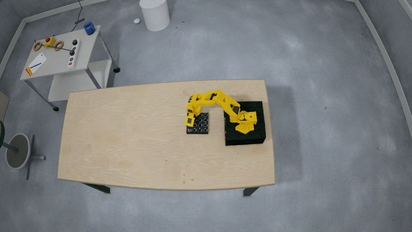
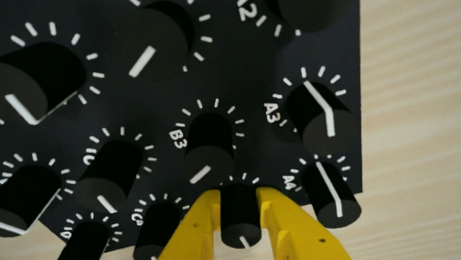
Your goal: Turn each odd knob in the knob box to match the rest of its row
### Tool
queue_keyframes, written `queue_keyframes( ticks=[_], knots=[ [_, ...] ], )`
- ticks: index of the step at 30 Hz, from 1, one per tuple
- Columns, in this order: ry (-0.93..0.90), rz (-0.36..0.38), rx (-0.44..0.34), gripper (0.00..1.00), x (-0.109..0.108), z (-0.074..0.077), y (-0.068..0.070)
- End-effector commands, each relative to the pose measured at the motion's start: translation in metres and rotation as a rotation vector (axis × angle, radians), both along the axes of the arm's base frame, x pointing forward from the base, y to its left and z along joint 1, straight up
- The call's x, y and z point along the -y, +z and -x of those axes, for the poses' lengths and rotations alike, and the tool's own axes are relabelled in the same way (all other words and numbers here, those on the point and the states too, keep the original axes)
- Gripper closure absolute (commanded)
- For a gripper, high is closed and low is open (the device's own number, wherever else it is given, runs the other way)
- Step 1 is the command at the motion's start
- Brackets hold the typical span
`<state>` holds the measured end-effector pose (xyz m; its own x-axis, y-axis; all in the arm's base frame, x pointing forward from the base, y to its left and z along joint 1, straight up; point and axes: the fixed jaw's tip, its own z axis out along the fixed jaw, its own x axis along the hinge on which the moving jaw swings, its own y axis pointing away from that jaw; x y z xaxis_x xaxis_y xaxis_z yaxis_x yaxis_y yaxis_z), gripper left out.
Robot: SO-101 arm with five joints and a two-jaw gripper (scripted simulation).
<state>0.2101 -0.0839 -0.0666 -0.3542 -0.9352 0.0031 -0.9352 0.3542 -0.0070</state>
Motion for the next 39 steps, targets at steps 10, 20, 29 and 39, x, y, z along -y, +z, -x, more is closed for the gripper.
queue_keyframes(
  ticks=[10,20,29,39],
  knots=[
    [-0.224,-0.007,-0.007,0.99,-0.0009,0.0001,-0.0002],
    [-0.364,-0.007,-0.006,0.99,-0.0016,-0.0003,-0.0002],
    [-0.521,-0.007,-0.006,0.99,-0.0022,-0.0010,-0.0002],
    [-0.661,-0.007,-0.006,0.99,-0.0027,-0.0016,-0.0002]
  ],
)
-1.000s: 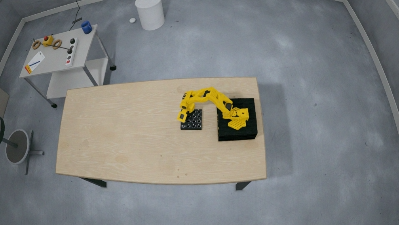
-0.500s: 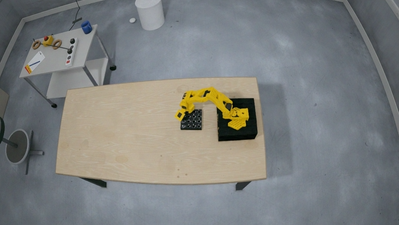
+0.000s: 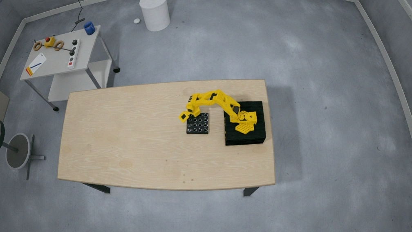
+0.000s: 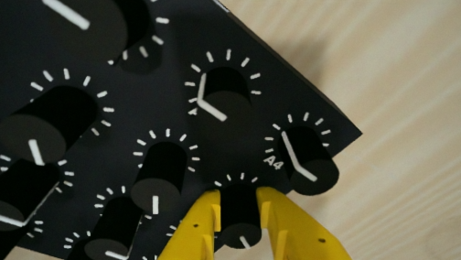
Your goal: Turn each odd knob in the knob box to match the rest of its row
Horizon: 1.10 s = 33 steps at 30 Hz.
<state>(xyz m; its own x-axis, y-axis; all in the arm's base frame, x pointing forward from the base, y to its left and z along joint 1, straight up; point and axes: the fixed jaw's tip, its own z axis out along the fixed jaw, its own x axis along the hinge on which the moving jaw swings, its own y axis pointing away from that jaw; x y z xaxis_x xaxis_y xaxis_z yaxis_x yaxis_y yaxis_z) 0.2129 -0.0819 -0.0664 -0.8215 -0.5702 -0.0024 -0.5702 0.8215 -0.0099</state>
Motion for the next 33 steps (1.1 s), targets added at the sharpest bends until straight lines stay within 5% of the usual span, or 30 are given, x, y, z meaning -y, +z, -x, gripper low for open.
queue_keyframes(
  ticks=[1,33],
  knots=[
    [-0.076,-0.008,-0.009,0.99,-0.0007,0.0010,-0.0005],
    [-0.474,-0.009,-0.008,0.99,-0.0014,-0.0011,-0.0005]
  ],
)
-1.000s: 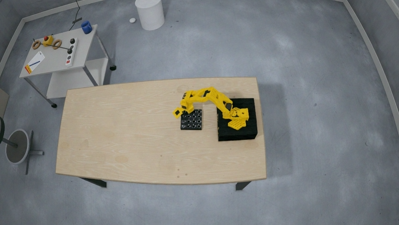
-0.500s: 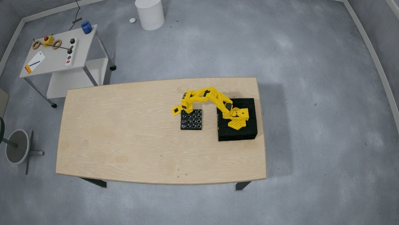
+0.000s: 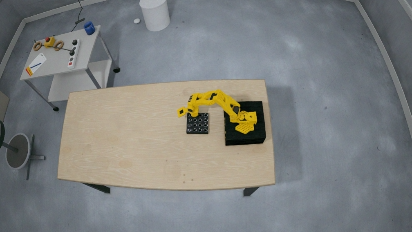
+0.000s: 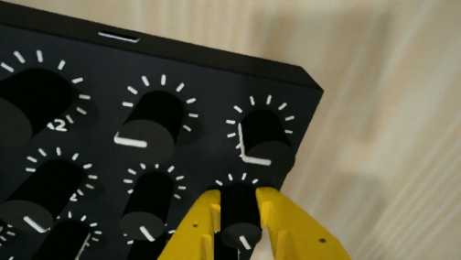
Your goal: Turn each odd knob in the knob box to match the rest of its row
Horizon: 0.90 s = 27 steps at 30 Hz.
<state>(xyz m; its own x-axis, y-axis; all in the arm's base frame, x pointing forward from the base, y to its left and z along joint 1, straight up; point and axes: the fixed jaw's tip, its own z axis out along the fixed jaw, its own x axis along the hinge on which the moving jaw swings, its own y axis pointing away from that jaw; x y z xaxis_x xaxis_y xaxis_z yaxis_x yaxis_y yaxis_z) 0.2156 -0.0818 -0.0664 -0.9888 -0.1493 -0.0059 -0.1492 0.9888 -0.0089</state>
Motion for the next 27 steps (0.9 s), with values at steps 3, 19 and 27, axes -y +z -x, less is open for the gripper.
queue_keyframes(
  ticks=[3,19,27],
  knots=[
    [-0.024,-0.009,-0.009,0.99,-0.0014,0.0015,-0.0004],
    [-0.038,-0.009,-0.009,0.99,-0.0014,0.0015,-0.0004],
    [-0.038,-0.009,-0.009,0.99,-0.0014,0.0015,-0.0004]
  ],
)
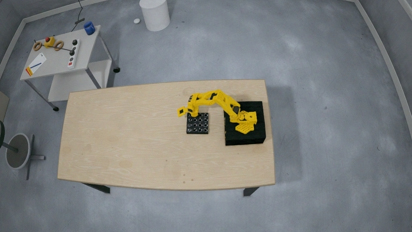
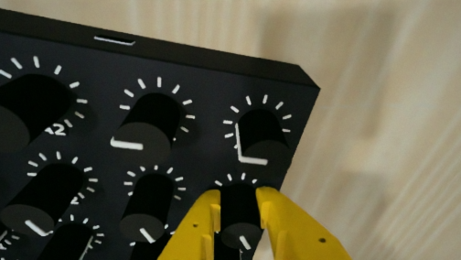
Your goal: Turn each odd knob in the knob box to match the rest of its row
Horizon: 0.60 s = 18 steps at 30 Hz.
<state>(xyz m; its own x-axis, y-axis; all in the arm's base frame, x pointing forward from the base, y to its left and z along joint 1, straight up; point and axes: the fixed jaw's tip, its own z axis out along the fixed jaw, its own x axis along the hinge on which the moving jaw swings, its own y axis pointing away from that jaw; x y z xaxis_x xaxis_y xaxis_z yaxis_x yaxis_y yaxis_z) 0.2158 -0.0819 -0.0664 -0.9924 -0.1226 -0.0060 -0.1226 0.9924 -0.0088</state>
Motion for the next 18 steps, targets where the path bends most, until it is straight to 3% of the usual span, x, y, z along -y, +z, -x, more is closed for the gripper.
queue_keyframes(
  ticks=[1,18],
  knots=[
    [-0.011,-0.009,-0.009,0.99,-0.0014,0.0016,-0.0004],
    [-0.011,-0.009,-0.009,0.95,-0.0016,0.0037,-0.0003]
  ],
)
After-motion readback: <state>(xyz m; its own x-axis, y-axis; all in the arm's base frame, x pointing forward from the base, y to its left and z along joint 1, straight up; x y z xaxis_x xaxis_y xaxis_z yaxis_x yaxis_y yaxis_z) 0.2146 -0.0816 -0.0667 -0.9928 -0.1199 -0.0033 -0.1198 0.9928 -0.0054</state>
